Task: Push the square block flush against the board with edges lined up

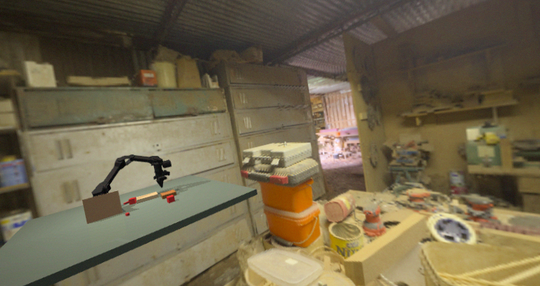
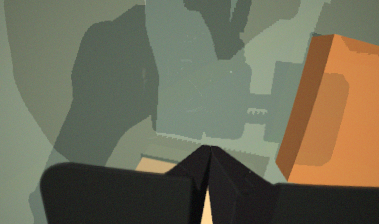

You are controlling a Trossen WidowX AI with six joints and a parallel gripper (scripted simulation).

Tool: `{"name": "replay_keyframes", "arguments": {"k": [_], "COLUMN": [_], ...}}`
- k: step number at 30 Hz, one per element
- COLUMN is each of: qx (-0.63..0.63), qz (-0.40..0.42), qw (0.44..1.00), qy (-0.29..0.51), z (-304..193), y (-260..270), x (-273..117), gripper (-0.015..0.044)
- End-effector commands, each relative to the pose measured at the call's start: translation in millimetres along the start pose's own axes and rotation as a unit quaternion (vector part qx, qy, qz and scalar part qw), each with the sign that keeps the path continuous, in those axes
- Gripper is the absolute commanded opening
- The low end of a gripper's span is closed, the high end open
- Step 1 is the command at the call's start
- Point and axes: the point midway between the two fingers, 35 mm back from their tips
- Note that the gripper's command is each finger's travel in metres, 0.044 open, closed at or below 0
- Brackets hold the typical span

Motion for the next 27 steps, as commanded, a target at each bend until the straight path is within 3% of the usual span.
{"name": "replay_keyframes", "arguments": {"k": [1,14,27], "qx": [-0.074,-0.295,-0.5], "qz": [-0.001,0.0,0.002], "qw": [0.997,0.956,0.866], "qy": [-0.001,0.002,0.005], "z": [-11.2,-48.4,-87.9], "y": [10.9,34.0,50.6], "x": [-1.6,-2.6,-2.3], "gripper": [0.0,0.0,0.0]}}
Point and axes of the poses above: the point midway between the two fingers, 35 mm back from their tips, its own x axis out along the fingers, its own y axis across the jaws, z = x × y, and after that the axes turned 13 degrees about x, right-handed
